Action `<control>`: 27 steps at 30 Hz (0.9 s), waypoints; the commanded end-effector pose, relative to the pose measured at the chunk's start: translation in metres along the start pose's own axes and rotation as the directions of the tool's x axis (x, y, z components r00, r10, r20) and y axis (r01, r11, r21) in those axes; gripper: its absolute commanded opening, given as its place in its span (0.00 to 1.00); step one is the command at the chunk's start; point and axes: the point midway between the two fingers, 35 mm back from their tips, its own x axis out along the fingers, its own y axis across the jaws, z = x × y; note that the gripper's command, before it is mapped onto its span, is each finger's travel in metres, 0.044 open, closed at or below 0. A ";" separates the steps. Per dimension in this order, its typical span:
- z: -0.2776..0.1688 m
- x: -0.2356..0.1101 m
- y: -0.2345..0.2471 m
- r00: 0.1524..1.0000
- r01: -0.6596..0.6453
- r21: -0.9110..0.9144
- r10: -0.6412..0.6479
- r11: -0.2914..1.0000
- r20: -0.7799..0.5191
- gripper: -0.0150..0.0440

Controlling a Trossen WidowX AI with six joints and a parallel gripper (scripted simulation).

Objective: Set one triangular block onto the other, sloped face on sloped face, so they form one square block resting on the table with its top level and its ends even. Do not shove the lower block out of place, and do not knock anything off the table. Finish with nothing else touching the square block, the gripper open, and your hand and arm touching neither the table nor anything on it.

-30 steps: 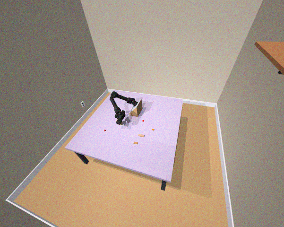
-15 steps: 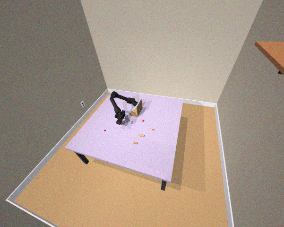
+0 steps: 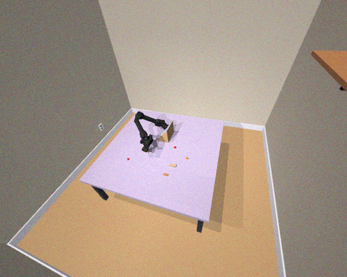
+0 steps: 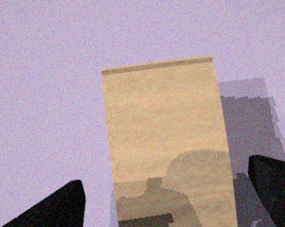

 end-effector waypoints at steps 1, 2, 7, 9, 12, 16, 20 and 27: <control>0.000 0.000 0.000 1.000 0.000 0.000 0.000 1.000 0.000 1.00; 0.000 0.000 0.000 1.000 0.000 0.000 0.000 1.000 0.000 1.00; 0.000 0.000 0.000 1.000 0.000 0.000 0.000 1.000 0.000 1.00; -0.001 -0.002 0.000 1.000 -0.001 0.000 0.001 1.000 -0.002 1.00; -0.006 -0.026 0.005 1.000 -0.011 -0.003 0.011 1.000 -0.025 1.00; -0.007 -0.077 0.004 0.999 -0.008 -0.005 0.008 1.000 -0.032 1.00; -0.001 -0.110 0.000 1.000 0.000 -0.001 0.000 1.000 -0.006 1.00; -0.001 -0.110 0.000 1.000 0.000 -0.001 0.000 1.000 -0.006 1.00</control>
